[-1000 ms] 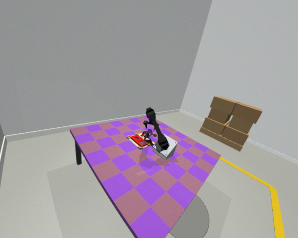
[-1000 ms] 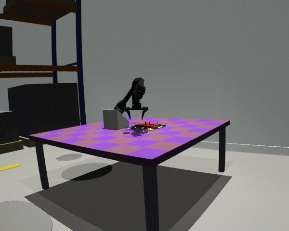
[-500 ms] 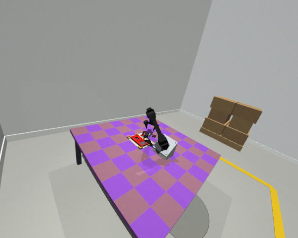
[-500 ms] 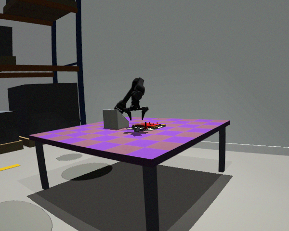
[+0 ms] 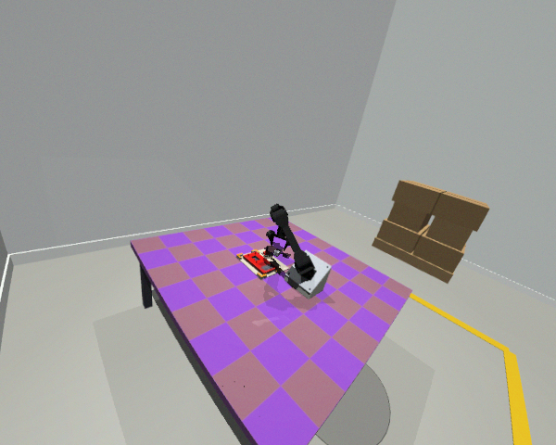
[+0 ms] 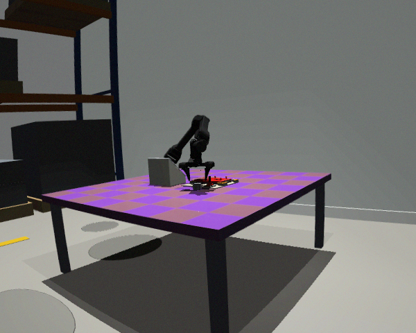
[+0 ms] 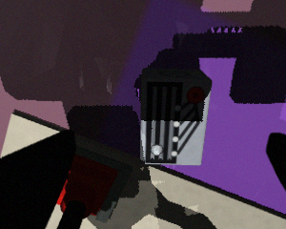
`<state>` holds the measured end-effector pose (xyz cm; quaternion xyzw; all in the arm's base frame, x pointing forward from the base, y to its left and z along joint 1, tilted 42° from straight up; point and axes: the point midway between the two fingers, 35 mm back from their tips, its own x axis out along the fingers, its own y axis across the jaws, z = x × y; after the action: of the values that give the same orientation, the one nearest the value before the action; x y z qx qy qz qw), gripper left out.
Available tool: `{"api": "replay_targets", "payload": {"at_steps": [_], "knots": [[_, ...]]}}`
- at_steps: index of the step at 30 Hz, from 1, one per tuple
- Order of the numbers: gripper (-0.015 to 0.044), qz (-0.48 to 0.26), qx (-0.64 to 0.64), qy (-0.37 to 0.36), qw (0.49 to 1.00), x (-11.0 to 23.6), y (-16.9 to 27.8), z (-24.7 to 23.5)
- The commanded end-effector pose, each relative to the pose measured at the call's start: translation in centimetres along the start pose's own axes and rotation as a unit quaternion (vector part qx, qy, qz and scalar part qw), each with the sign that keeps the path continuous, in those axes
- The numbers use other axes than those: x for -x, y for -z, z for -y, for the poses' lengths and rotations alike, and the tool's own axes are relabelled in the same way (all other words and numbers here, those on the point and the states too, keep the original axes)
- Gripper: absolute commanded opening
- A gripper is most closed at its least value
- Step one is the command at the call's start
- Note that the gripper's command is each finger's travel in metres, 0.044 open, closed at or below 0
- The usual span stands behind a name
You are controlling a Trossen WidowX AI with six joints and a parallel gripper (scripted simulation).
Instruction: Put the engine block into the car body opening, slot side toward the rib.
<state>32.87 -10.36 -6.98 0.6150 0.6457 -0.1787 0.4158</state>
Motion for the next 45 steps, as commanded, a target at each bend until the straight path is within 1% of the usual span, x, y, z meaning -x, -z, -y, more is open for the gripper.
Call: {"api": "replay_targets", "payload": {"at_steps": [1,15,26,33,37,45], "knots": [[0.044,-0.004,-0.005,0.001,1.0,-0.8,0.0,0.3],[0.044,-0.005,-0.005,0.001,1.0,-2.8,0.1,0.3],[0.0151,-0.005,-0.005,0.001,1.0,-2.8,0.1,0.3],[0.0105,-0.005,-0.005,0.001,1.0,-2.8,0.1,0.3],[0.0,-0.005,-0.004,0.001,1.0,-2.6,0.0,0.2],[0.0,-0.003,-0.002,0.001,1.0,-0.8,-0.3,0.0]]}}
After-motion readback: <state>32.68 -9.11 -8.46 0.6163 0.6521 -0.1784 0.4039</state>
